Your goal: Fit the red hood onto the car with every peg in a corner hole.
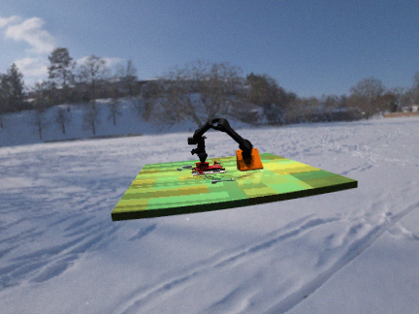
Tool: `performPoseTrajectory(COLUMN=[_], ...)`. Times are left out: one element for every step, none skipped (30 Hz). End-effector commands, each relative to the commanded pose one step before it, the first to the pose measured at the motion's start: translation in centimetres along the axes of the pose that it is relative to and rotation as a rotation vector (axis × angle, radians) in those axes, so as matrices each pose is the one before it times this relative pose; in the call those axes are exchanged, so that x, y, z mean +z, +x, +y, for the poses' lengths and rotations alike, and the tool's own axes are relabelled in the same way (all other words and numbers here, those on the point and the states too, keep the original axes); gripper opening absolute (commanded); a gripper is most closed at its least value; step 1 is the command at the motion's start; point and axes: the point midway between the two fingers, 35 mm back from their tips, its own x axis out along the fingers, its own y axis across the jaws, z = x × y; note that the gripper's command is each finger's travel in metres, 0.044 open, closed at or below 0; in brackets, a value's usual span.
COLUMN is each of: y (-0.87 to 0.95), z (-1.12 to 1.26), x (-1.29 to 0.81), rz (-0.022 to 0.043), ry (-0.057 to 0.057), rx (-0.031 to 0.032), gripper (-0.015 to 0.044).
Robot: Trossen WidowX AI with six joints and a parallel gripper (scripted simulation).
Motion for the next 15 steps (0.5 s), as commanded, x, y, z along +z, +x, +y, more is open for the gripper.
performPoseTrajectory(y=[0.36, 0.045, 0.045, 0.045, 0.049, 0.047, 0.047, 0.045, 0.045, 0.047, 0.047, 0.047, 0.047, 0.044, 0.044], z=[0.033, -0.001, -0.001, -0.001, -0.002, -0.002, -0.003, -0.003, -0.003, -0.003, -0.003, -0.003, -0.003, -0.002, -0.002], x=[-0.095, 0.001, 0.001, 0.001, 0.003, 0.003, 0.004, 0.004, 0.004, 0.004, 0.004, 0.004, 0.004, 0.003, 0.003], rz=[0.00063, 0.0, 0.0, 0.0, 0.00005, 0.00002, 0.0, 0.0, 0.0, -0.00001, -0.00001, -0.00001, -0.00001, -0.00001, -0.00001], ry=[0.0043, 0.0, 0.0, 0.0, -0.0001, -0.0001, -0.0001, -0.0001, -0.0001, -0.0001, -0.0001, -0.0001, -0.0001, -0.0001, -0.0001], rx=[0.00524, 0.00002, 0.00002, 0.00002, 0.00003, 0.00003, 0.00002, 0.00002, 0.00002, 0.00002, 0.00003, 0.00003, 0.00003, 0.00003, 0.00003], gripper=[0.0, 0.0, 0.0, 0.0, 0.0, 0.0, 0.0, 0.0, 0.0, 0.0, 0.0, 0.0, 0.0, 0.0, 0.0])
